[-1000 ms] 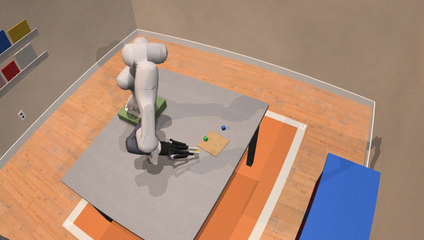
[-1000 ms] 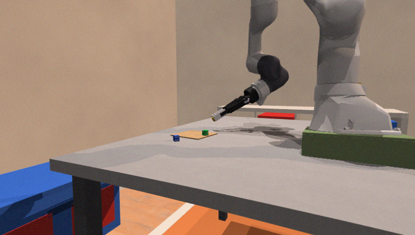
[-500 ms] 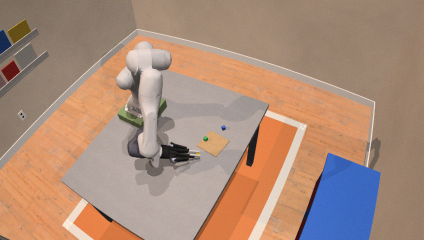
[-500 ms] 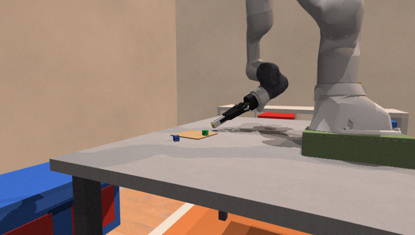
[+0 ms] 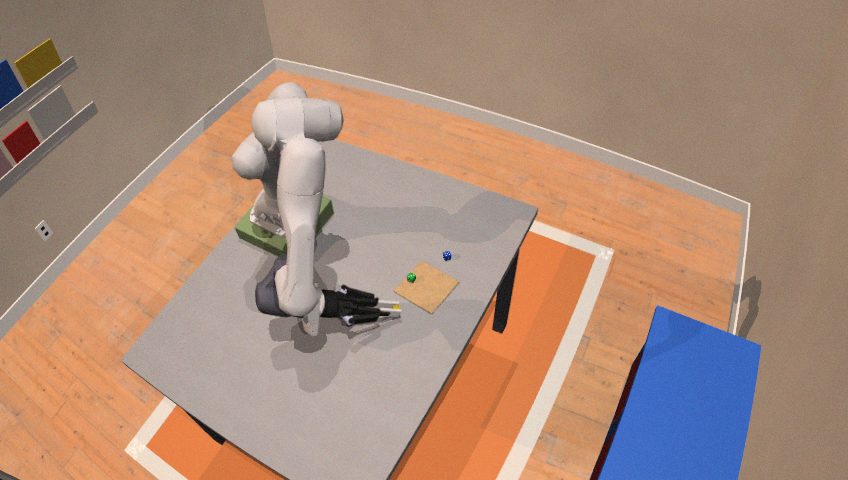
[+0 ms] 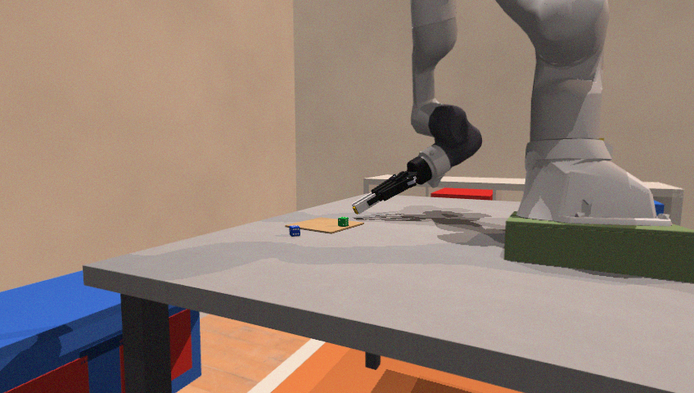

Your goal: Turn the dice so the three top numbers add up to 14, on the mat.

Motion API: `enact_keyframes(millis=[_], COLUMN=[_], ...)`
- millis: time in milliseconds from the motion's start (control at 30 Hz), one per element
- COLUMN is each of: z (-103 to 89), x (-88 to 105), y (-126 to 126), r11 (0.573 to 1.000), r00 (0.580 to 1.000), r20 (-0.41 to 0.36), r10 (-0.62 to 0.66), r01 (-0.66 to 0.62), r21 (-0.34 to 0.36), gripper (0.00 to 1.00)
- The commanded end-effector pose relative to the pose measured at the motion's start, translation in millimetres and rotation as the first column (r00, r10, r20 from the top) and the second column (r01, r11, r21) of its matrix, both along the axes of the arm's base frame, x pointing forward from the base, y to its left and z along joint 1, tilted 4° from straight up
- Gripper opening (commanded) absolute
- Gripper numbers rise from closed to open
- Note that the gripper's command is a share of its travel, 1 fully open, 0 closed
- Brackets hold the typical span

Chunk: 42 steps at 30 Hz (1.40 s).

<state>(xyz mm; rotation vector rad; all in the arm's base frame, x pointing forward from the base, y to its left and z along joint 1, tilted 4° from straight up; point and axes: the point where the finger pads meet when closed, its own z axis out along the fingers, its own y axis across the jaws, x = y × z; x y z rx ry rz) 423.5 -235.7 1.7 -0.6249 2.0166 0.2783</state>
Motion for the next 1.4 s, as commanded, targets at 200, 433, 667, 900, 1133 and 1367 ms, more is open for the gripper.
enact_keyframes(millis=[200,433,667,900,1133,1367], z=[0.3,0.3,0.3,-0.2,-3.6,-7.3], x=[1.3,1.3,1.3,1.3,1.4,1.4], y=[-0.5,-0.5,-0.5,-0.5,-0.8,-1.1], r11=[1.000,1.000,1.000,1.000,1.000,1.000], r00=[1.000,1.000,1.000,1.000,1.000,1.000], r20=[0.007,0.007,0.007,0.007,0.007,0.007], r10=[0.003,0.003,0.003,0.003,0.003,0.003], r01=[-0.003,-0.003,-0.003,-0.003,-0.003,-0.003], r21=[-0.006,-0.006,-0.006,-0.006,-0.006,-0.006], gripper=[0.09,0.09,0.09,0.09,0.09,0.09])
